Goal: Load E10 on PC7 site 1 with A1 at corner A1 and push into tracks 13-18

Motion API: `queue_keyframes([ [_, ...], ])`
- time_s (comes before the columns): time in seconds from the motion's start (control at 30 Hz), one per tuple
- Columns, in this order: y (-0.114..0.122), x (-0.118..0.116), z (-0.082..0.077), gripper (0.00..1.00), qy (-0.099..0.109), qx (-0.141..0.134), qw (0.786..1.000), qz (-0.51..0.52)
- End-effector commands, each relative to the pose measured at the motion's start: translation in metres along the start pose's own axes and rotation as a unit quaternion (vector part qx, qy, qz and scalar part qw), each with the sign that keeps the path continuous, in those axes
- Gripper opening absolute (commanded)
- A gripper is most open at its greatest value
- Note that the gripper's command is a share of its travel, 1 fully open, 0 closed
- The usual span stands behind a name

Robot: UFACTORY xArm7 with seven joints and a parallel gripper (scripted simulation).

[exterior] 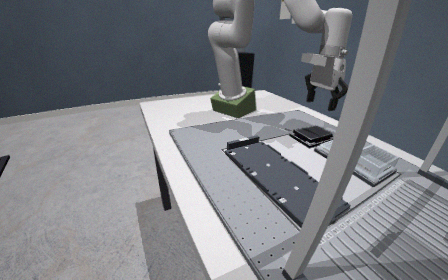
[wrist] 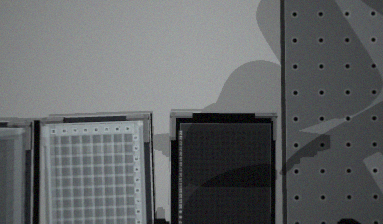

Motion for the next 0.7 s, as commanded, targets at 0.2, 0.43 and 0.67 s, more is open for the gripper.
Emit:
queue_keyframes([
  [0.2, 0.002, -0.001, 0.015, 1.00, -0.001, -0.001, 1.000, 0.000],
  [0.43, 0.002, -0.001, 0.026, 1.00, -0.001, -0.001, 1.000, 0.000],
  [0.67, 0.002, -0.001, 0.035, 1.00, -0.001, -0.001, 1.000, 0.000],
])
Point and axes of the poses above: the point where the finger pads meet when closed, its own z axis out along the fingers, its own x axis across the jaws, y = z × x, the point moved 4 cm from there along -z, back along the fingers, and after that the axes turned 14 degrees about z, right-handed, at the moved point
